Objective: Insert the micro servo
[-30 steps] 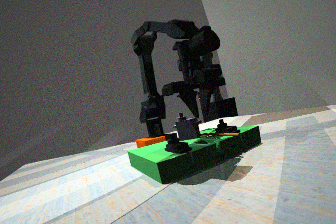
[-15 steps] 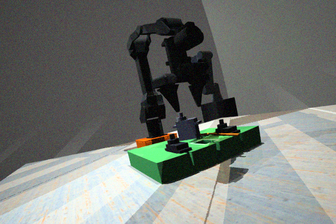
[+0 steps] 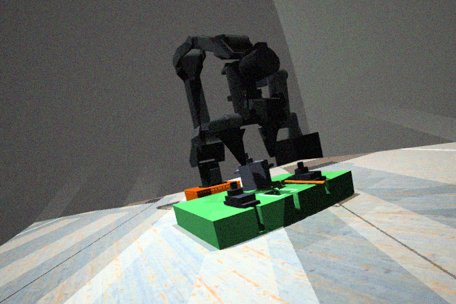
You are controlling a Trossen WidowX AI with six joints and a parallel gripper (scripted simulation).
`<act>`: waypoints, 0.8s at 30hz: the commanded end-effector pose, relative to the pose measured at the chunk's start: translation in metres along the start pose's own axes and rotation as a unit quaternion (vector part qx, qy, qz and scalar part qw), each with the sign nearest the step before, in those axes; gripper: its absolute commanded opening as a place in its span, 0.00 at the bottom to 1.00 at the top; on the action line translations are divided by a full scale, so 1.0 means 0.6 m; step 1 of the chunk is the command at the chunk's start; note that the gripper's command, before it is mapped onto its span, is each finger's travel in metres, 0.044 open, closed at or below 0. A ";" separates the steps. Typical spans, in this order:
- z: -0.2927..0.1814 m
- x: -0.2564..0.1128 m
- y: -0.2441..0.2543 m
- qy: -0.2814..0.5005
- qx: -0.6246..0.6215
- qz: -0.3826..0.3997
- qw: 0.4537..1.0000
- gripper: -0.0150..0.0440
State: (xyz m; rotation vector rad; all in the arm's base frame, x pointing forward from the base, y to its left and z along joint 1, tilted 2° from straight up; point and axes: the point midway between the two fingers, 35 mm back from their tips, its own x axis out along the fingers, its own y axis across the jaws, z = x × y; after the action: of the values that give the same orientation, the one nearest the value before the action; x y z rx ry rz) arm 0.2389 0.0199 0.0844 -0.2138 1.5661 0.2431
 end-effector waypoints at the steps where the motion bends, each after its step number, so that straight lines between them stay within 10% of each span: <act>1: -0.001 0.011 0.001 0.001 -0.002 0.002 1.000 1.00; 5: -0.001 0.017 0.001 0.001 -0.002 0.002 1.000 1.00; 15: -0.001 0.017 0.001 0.001 -0.002 0.002 1.000 0.56; 24: -0.001 0.016 0.001 0.001 -0.002 0.002 1.000 0.42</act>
State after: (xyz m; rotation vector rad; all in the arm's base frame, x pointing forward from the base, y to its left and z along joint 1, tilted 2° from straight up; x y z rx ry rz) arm 0.2380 0.0199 0.0743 -0.2170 1.5682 0.2458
